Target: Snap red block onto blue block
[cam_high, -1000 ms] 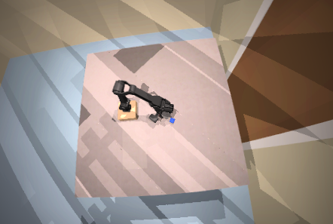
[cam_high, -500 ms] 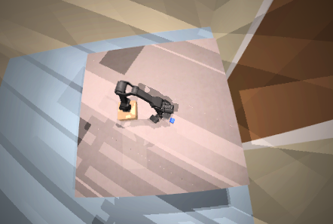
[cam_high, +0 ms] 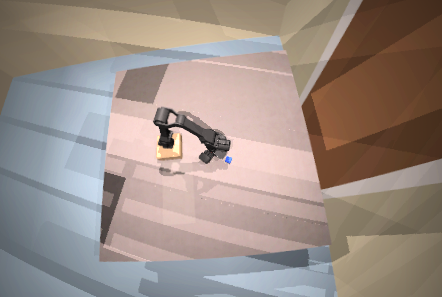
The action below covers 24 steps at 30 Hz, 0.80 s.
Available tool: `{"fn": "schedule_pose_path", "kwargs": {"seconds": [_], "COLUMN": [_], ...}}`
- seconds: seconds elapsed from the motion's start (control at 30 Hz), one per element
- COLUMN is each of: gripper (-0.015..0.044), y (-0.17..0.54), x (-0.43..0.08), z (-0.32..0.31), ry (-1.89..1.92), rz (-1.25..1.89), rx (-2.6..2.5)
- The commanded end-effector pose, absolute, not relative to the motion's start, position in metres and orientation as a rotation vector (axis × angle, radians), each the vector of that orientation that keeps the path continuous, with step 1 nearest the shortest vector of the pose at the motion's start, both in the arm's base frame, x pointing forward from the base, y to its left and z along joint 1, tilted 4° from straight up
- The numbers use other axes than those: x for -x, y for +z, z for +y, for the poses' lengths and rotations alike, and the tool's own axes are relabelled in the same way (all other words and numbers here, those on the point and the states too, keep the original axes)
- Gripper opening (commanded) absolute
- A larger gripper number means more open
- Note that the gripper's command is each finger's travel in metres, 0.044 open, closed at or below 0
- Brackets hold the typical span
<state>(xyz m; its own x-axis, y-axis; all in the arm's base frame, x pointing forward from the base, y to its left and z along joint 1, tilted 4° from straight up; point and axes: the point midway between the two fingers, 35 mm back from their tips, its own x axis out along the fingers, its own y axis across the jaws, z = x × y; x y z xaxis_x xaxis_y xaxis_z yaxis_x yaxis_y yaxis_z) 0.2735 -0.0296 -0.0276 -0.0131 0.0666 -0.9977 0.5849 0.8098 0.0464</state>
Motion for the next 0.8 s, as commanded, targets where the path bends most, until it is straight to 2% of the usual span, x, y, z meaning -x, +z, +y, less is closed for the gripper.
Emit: {"fn": "schedule_pose_path", "kwargs": {"seconds": [0.0,0.23,0.37,0.77], "gripper": [0.0145,0.0098,0.0000,0.0000], "y": [-0.028,-0.028,-0.022,0.032], "x": [-0.273,-0.273,-0.274,-0.281], "z": [-0.030,-0.030,-0.031,-0.033], "ry": [-0.450,-0.450,-0.450,-0.450], "rz": [1.547,1.547,1.547,1.546], "rx": [-0.537,-0.537,-0.537,-0.537]}}
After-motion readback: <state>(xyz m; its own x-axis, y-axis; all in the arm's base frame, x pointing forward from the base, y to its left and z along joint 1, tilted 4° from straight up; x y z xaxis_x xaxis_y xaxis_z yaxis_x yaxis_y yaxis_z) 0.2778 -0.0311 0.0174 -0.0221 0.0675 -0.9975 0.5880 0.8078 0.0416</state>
